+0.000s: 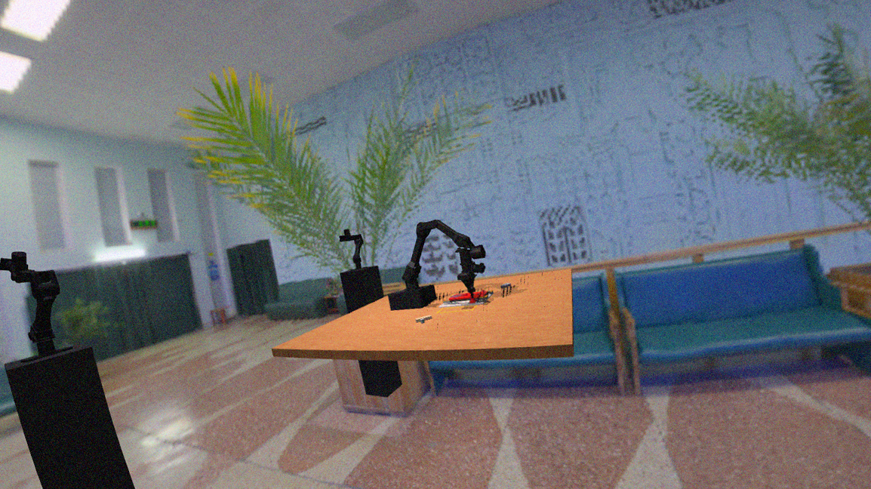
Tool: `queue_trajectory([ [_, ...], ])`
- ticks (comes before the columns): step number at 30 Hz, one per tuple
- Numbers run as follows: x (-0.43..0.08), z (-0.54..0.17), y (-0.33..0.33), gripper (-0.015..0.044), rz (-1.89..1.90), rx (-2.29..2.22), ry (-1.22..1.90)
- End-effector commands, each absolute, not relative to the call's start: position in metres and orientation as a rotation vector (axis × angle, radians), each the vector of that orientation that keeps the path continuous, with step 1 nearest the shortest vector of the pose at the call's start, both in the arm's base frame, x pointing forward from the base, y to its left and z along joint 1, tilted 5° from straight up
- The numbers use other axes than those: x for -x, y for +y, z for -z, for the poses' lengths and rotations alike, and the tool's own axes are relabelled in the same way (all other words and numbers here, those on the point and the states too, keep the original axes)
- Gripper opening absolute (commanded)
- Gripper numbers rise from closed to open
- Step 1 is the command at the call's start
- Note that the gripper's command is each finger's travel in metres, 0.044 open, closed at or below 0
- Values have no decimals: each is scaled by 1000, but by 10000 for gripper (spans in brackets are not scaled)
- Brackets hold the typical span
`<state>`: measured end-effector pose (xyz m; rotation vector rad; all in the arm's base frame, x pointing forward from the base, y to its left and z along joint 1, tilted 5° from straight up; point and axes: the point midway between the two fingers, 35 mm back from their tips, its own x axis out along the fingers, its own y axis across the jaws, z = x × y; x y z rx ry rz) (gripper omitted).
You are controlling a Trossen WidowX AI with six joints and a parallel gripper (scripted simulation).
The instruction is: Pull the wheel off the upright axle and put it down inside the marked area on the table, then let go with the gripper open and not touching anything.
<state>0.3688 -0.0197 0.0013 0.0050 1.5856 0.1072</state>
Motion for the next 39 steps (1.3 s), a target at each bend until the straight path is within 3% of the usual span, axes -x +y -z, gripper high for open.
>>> queue_trajectory([
  [1,-370,-5,-19,0,-112,-4,1577],
  [16,-363,-31,-26,0,-106,-7,1589],
  [39,-314,-32,-116,0,-105,2,1582],
])
